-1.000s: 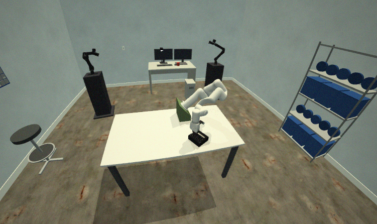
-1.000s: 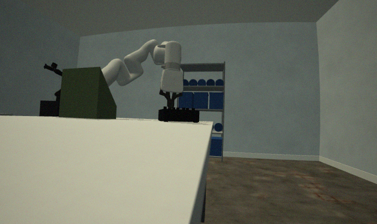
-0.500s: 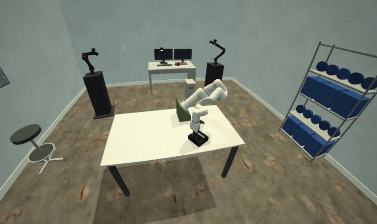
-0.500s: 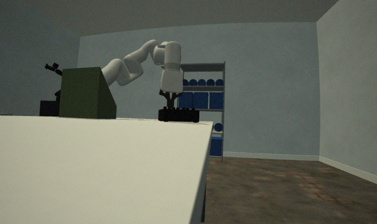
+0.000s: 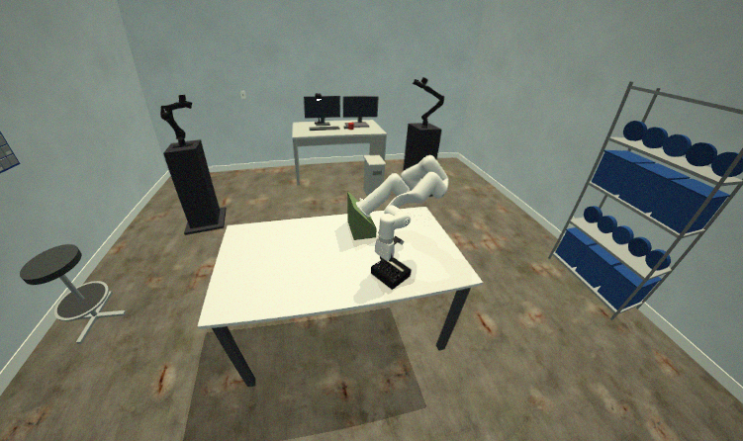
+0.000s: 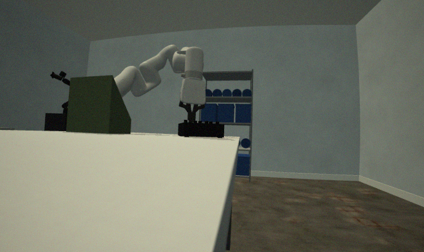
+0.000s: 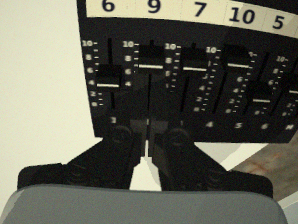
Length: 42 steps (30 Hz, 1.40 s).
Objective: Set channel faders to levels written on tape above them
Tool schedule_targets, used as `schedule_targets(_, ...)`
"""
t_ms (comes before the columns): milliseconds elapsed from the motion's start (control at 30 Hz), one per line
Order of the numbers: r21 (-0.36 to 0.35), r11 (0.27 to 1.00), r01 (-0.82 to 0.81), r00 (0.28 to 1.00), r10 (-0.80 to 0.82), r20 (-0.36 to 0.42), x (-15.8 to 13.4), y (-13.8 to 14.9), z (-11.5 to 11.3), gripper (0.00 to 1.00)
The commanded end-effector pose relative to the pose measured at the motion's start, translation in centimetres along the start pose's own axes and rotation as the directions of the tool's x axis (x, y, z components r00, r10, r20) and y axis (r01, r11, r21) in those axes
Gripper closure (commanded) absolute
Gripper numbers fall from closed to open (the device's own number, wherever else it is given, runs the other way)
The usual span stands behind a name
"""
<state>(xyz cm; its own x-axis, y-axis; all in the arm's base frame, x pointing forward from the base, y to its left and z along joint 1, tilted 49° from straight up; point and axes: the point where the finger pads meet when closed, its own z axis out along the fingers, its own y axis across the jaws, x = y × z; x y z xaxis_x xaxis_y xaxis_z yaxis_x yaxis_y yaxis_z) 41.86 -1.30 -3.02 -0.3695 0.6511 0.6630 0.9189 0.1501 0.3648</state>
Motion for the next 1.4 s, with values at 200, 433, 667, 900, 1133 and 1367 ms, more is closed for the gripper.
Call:
schedule_targets(200,-0.002,1.0,0.001,1.0,-0.001,0.002,-0.06,0.09,-0.11,1.0)
schedule_targets(433,-0.002,1.0,0.001,1.0,-0.001,0.002,-0.06,0.09,-0.11,1.0)
schedule_targets(667,-0.002,1.0,0.001,1.0,-0.001,0.002,-0.06,0.09,-0.11,1.0)
schedule_targets(900,-0.002,1.0,0.001,1.0,-0.001,0.002,-0.29,0.09,-0.11,1.0)
schedule_targets(1133,-0.002,1.0,0.001,1.0,-0.001,0.002,-0.58,0.09,-0.12,1.0)
schedule_targets(1367,-0.002,1.0,0.001,1.0,-0.001,0.002,-0.66,0.09,-0.13,1.0)
